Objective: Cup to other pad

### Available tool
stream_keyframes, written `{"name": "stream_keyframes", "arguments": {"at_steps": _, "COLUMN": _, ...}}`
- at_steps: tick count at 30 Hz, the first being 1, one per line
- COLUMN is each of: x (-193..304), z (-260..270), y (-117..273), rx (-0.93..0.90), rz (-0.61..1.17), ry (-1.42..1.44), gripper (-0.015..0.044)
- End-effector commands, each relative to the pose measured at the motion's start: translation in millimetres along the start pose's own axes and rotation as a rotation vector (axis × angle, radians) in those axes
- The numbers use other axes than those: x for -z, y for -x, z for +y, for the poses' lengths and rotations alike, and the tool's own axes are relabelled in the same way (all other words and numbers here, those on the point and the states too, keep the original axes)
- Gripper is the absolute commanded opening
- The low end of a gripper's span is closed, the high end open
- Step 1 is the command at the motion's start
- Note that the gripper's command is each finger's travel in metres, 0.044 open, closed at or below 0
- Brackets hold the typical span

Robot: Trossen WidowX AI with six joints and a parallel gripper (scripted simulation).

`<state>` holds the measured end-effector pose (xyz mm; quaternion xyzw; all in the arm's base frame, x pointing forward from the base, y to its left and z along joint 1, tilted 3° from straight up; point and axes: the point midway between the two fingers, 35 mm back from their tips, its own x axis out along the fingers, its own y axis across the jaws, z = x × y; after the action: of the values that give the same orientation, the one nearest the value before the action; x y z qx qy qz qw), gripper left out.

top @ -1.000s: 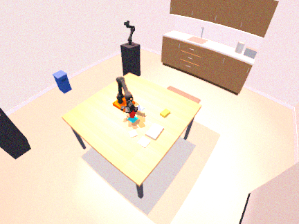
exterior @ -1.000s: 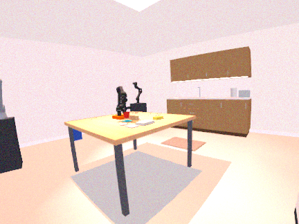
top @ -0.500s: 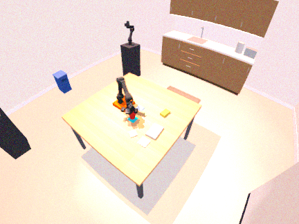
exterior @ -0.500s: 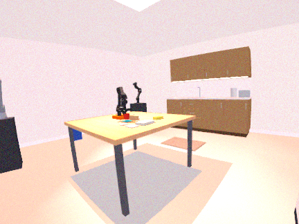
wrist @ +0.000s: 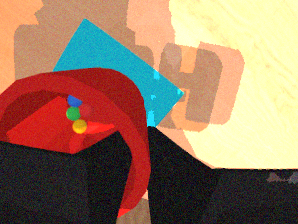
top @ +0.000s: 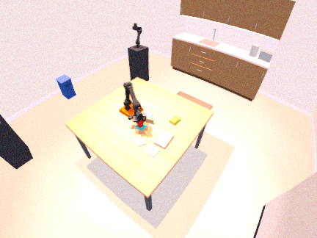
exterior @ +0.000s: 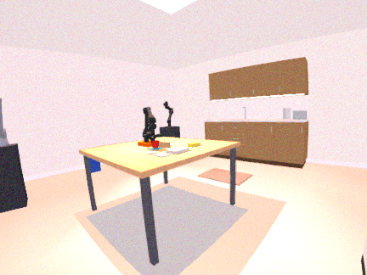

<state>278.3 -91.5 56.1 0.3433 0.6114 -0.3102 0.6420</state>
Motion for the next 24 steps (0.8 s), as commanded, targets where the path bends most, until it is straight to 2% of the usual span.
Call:
{"name": "stream_keyframes", "arguments": {"at_steps": 1, "x": -0.2, "z": 0.1, "y": 0.4, "rx": 0.0, "rz": 0.0, "ry": 0.0, "gripper": 0.0}}
{"name": "stream_keyframes", "arguments": {"at_steps": 7, "x": -0.2, "z": 0.1, "y": 0.4, "rx": 0.0, "rz": 0.0, "ry": 0.0, "gripper": 0.0}}
{"name": "stream_keyframes", "arguments": {"at_steps": 12, "x": -0.2, "z": 0.1, "y": 0.4, "rx": 0.0, "rz": 0.0, "ry": 0.0, "gripper": 0.0128}}
{"name": "stream_keyframes", "arguments": {"at_steps": 24, "x": -0.6, "z": 0.4, "y": 6.3, "rx": 0.0, "rz": 0.0, "ry": 0.0, "gripper": 0.0128}}
